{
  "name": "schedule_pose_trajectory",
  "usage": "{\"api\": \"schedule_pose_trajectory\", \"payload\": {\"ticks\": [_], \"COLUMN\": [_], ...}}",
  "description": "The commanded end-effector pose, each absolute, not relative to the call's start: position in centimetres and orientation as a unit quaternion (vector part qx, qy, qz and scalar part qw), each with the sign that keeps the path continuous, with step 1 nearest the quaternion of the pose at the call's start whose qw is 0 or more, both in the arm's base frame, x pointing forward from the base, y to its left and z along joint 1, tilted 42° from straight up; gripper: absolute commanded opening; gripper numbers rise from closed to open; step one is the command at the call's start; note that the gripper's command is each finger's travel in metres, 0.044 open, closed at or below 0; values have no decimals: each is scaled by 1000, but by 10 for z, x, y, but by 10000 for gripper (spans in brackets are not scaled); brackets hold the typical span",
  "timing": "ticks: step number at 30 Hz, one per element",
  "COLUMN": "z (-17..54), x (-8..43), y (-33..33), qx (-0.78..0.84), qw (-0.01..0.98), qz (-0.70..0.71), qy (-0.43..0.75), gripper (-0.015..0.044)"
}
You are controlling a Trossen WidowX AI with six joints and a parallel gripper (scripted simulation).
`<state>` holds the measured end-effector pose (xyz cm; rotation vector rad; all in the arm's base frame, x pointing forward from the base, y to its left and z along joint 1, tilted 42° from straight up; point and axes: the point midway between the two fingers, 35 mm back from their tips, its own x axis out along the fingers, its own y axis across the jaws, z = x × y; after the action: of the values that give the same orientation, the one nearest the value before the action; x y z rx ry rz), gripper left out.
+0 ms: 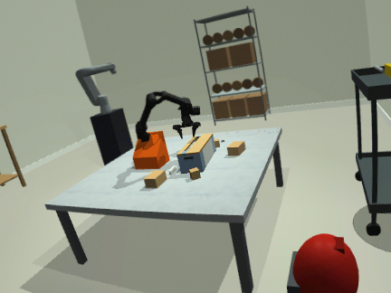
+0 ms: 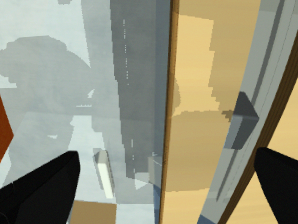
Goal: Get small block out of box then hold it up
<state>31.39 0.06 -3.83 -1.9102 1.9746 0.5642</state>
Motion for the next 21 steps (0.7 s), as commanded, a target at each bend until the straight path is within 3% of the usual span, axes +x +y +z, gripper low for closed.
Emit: {"api": "schedule_pose_trajectory", "payload": {"ticks": [1, 21], "z": [-45, -72], "x": [314, 313], "y": [-6, -25], "qx": [-672, -672], "qw": [163, 163], "qz": [199, 198], "qy": [695, 695], "gripper": [400, 400]}}
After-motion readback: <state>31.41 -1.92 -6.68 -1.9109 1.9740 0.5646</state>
